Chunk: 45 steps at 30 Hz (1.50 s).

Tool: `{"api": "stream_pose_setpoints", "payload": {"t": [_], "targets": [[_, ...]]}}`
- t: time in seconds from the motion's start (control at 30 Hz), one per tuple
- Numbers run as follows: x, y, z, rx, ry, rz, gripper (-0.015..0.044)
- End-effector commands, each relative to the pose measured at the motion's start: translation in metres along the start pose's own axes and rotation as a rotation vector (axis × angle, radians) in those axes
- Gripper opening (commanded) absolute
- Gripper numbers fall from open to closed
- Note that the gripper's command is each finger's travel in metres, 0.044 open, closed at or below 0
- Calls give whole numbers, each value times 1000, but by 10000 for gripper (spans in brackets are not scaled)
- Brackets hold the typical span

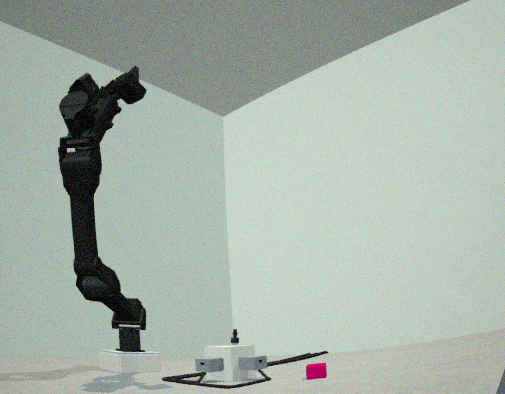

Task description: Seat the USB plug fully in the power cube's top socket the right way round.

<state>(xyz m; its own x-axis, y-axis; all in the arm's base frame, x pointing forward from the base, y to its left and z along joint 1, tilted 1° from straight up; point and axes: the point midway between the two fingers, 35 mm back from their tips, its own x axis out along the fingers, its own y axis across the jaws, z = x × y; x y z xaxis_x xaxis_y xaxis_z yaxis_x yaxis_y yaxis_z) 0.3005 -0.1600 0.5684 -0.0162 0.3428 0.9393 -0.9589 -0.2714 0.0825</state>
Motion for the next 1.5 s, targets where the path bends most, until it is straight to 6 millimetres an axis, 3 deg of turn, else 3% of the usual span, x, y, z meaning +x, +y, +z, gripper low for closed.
{"api": "stream_pose_setpoints", "payload": {"t": [0.0,0.1,0.23,0.33,0.5,0.6,0.7,0.87,0.97,1.07,1.27,1.47], "targets": [[3,5,-2,-11,7,8,426],[41,64,-30,-139,92,110,440],[58,106,-49,-262,172,151,440],[76,150,-79,-389,268,199,440],[99,211,-159,-597,481,274,440],[106,227,-217,-704,643,282,440],[108,229,-274,-822,805,292,440],[96,200,-373,-1016,1133,300,440],[76,164,-423,-1091,1347,287,440],[51,118,-456,-1137,1562,237,440],[-29,20,-497,-1063,1989,81,440],[-132,-57,-494,-857,2400,31,440]]}}
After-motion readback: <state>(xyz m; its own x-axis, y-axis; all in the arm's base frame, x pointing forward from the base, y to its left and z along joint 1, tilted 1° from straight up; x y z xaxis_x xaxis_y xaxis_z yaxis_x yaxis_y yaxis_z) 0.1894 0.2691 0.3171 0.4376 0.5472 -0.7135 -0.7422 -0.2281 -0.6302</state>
